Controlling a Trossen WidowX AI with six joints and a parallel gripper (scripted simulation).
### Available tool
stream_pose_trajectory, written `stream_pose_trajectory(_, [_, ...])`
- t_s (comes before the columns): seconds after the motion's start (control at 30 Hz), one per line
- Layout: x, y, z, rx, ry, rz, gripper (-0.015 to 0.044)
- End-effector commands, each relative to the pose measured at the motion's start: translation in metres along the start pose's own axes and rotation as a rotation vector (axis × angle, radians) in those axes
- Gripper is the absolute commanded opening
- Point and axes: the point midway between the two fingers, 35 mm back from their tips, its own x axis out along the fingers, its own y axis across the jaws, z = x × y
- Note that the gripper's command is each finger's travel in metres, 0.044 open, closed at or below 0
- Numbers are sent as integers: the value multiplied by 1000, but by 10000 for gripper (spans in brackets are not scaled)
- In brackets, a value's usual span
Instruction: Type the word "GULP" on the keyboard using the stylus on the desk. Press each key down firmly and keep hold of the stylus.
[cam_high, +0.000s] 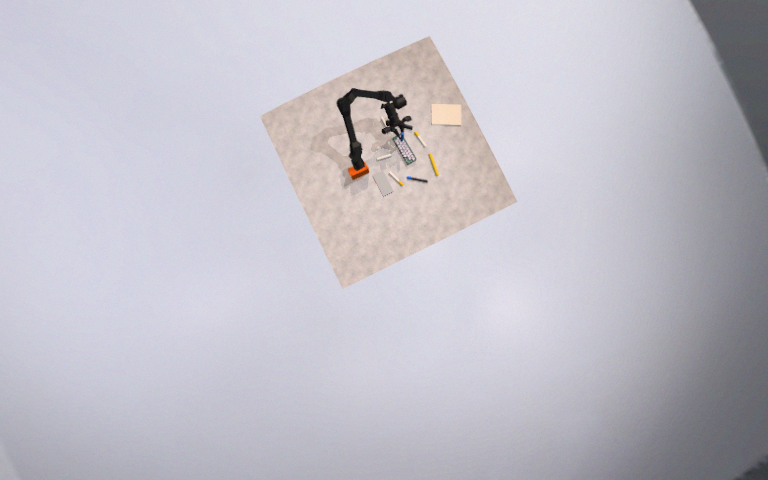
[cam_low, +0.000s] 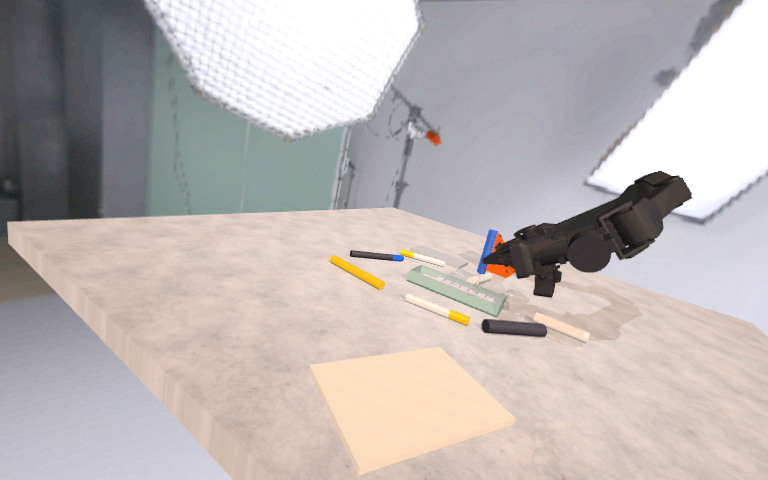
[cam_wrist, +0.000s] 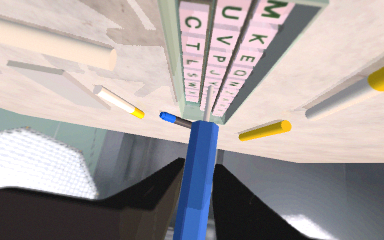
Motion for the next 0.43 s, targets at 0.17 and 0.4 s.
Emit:
stream_pose_trajectory(0.17, [-5, -1, -9, 5, 1, -5, 84])
stream_pose_trajectory(0.4, [-5, -1, -9, 5, 1, -5, 81])
